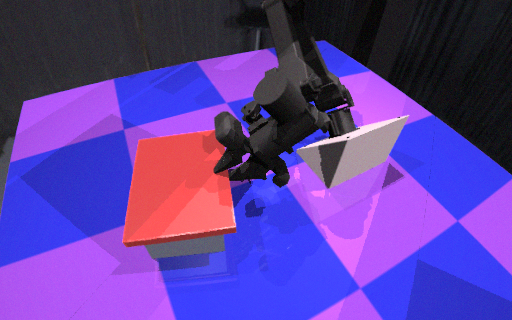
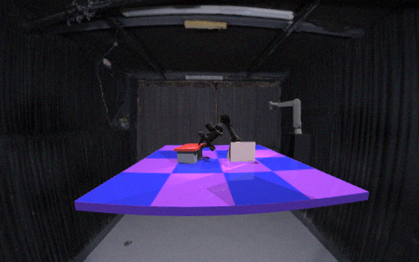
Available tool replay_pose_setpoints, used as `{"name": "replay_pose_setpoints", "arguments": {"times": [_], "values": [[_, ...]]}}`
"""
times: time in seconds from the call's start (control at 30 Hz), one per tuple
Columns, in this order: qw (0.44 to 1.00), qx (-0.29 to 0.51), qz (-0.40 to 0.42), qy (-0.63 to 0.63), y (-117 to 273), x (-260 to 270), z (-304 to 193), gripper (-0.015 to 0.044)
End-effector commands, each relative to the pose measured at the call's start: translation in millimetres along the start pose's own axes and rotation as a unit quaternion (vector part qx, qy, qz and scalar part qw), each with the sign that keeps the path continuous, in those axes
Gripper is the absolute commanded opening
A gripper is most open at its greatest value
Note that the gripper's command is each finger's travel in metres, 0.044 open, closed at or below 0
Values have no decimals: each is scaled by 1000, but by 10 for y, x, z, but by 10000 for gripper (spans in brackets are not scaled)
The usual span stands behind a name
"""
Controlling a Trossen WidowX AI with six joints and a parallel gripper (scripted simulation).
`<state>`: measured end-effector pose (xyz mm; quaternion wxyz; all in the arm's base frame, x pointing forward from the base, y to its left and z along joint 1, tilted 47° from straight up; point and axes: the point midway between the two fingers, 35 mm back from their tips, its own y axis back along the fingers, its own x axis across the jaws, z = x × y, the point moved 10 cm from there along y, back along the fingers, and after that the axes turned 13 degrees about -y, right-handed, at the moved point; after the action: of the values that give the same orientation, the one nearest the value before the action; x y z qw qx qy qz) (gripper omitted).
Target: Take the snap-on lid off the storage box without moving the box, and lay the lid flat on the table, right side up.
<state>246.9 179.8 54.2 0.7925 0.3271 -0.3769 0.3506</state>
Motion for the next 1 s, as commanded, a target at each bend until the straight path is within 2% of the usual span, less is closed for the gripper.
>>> {"name": "replay_pose_setpoints", "arguments": {"times": [0.0, 0.97], "values": [[1000, 0, 1, -2, 16, 13, -4, 0], [1000, 0, 1, 0, 35, 42, -14, 0]]}}
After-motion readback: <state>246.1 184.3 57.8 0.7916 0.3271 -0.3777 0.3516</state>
